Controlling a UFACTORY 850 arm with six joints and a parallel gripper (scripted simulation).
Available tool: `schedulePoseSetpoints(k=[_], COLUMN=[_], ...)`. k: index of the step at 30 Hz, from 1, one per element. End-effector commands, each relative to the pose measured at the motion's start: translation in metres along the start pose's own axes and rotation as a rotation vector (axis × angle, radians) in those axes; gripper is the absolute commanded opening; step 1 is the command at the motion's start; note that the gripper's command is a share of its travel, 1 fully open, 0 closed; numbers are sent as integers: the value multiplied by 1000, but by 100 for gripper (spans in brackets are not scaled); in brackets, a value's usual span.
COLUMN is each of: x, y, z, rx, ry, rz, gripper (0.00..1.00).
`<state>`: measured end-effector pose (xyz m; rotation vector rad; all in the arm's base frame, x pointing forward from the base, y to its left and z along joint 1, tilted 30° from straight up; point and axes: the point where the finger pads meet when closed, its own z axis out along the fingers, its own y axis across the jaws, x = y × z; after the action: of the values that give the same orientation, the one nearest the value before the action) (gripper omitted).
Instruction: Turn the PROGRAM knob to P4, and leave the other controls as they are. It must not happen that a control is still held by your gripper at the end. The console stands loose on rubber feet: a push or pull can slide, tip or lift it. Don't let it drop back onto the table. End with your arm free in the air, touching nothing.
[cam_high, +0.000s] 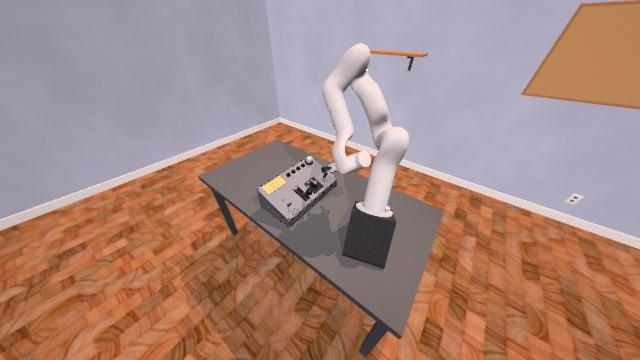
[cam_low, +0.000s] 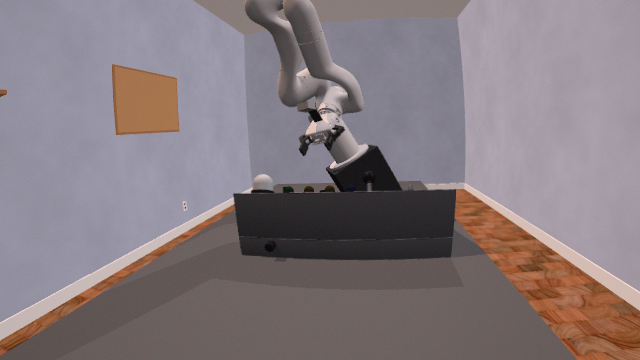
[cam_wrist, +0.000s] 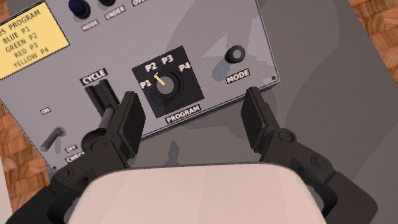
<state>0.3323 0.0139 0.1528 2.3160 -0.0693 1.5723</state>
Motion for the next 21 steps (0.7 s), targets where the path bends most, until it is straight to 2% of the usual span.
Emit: schedulePoseSetpoints(k=[1, 9, 21], x=[3, 11, 32], y=[0, -1, -2], z=[-4, -17, -50], rx=[0, 0, 0], ry=[1, 1, 1], rz=[0, 0, 0], gripper=[100, 100, 100])
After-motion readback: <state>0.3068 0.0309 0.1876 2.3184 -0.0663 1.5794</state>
